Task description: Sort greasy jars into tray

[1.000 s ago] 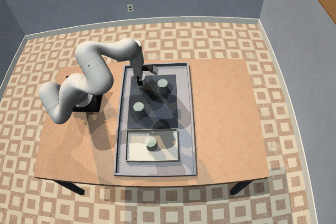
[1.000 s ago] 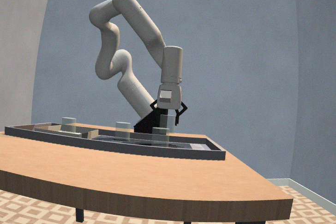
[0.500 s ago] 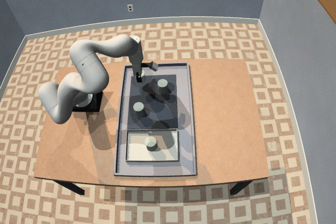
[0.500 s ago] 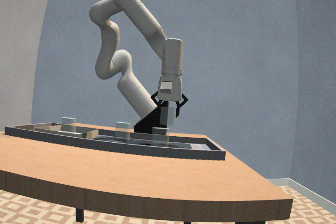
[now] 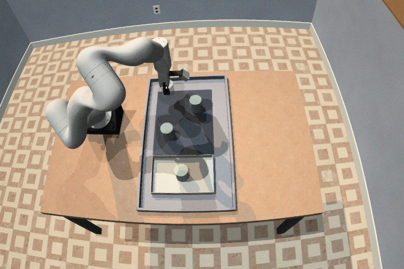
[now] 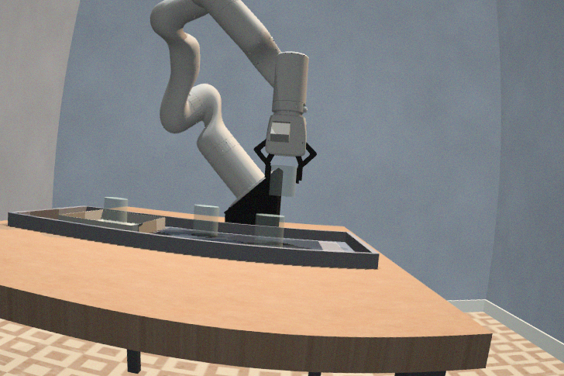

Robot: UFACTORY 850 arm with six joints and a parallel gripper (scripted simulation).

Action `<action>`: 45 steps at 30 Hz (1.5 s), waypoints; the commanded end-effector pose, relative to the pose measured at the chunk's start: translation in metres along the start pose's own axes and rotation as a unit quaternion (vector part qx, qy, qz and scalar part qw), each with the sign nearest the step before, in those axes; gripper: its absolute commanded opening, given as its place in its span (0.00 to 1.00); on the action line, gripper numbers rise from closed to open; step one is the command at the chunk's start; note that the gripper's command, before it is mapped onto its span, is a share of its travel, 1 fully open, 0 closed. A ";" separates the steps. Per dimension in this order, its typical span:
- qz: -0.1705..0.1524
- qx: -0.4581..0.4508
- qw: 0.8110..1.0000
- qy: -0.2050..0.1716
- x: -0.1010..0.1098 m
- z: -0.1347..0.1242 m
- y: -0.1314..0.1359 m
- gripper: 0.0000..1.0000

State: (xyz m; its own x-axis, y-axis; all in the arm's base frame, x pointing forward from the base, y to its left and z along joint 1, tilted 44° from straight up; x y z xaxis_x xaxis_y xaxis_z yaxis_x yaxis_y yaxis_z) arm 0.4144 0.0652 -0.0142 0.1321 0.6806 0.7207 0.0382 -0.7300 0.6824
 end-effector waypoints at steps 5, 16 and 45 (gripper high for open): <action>0.000 0.000 1.000 0.001 0.018 0.001 0.003 0.00; 0.000 0.000 1.000 0.001 0.018 0.008 0.032 0.00; 0.000 0.000 1.000 0.001 0.018 0.028 0.112 0.00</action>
Point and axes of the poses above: the point where the finger pads meet when closed, its own x axis back along the fingers, its own y axis across the jaws, z = x × y, the point moved 4 cm from there along x, back along the fingers, and after that the axes turned 8 degrees about x, right-handed, at the moved point
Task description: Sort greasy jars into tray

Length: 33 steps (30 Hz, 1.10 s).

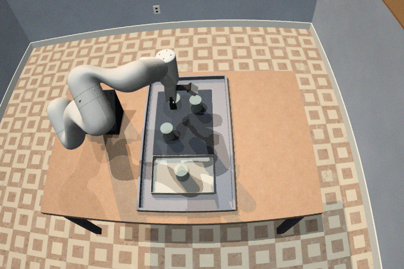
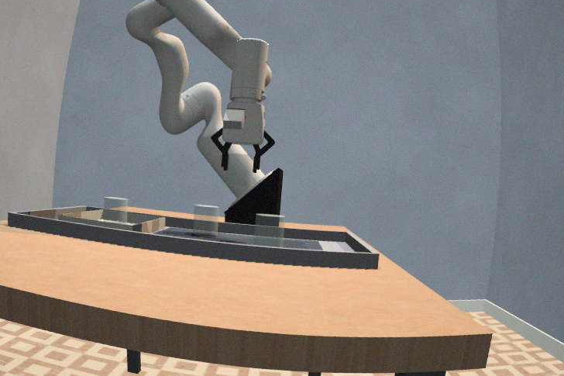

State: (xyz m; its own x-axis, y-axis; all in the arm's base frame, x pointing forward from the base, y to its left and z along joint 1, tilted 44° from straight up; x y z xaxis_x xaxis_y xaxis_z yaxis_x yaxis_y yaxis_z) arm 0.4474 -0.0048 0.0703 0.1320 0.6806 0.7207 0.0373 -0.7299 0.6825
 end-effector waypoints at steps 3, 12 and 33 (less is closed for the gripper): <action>0.000 0.000 1.000 0.001 0.001 0.004 0.012 0.00; 0.000 0.000 1.000 0.001 0.001 0.011 0.041 0.00; 0.000 0.000 1.000 0.001 0.001 0.025 0.099 0.00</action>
Point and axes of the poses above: the point where the finger pads meet when closed, its own x axis back along the fingers, its own y axis across the jaws, z = x × y, the point moved 4 cm from there along x, back along the fingers, and after that the axes turned 8 degrees about x, right-handed, at the moved point
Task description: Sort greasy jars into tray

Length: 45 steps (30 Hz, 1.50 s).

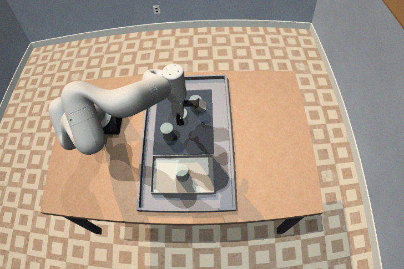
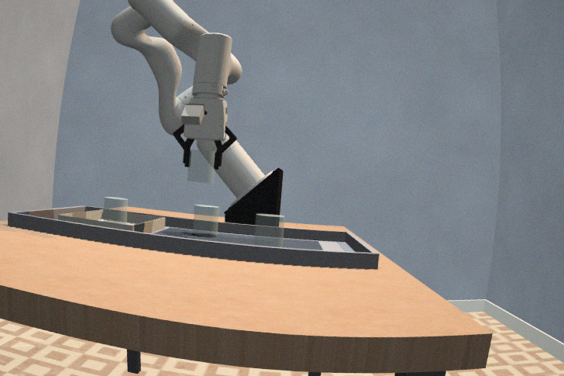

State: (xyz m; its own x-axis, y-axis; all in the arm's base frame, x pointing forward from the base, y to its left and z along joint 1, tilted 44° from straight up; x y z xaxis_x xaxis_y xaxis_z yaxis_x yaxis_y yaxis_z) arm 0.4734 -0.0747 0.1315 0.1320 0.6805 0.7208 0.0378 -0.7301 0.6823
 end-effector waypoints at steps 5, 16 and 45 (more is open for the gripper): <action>0.000 0.000 1.000 0.001 0.001 0.005 0.018 0.00; 0.000 0.000 1.000 0.001 0.001 0.014 0.053 0.00; 0.000 0.000 1.000 0.001 0.001 0.033 0.134 0.00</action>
Point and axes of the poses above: the point where the finger pads meet when closed, its own x axis back along the fingers, its own y axis across the jaws, z = x × y, the point moved 4 cm from there along x, back along the fingers, and after that the axes turned 8 degrees about x, right-handed, at the moved point
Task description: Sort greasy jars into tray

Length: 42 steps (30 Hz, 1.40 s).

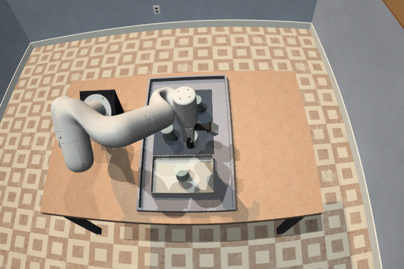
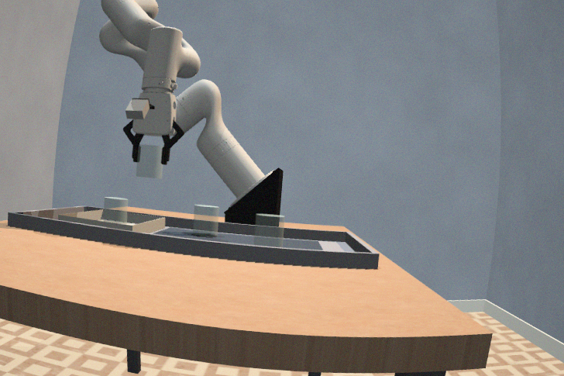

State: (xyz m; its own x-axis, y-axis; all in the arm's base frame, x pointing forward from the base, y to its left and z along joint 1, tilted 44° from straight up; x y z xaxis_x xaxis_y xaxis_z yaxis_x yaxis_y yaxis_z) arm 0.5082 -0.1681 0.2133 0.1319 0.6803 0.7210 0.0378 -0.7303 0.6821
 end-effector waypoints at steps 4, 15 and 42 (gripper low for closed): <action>0.000 0.000 1.000 0.001 0.001 0.006 0.021 0.00; 0.000 0.000 1.000 0.001 0.001 0.013 0.050 0.00; 0.000 0.000 1.000 0.001 0.001 0.027 0.108 0.00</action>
State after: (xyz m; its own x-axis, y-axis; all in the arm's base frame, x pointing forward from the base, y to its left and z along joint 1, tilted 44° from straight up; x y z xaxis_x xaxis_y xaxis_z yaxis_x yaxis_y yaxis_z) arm 0.5383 -0.2486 0.2835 0.1322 0.6798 0.7214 0.0382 -0.7307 0.6816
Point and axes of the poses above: the point where the finger pads meet when closed, its own x axis back along the fingers, its own y axis across the jaws, z = x × y, the point moved 4 cm from there along x, back along the fingers, and after that the axes turned 8 degrees about x, right-handed, at the moved point
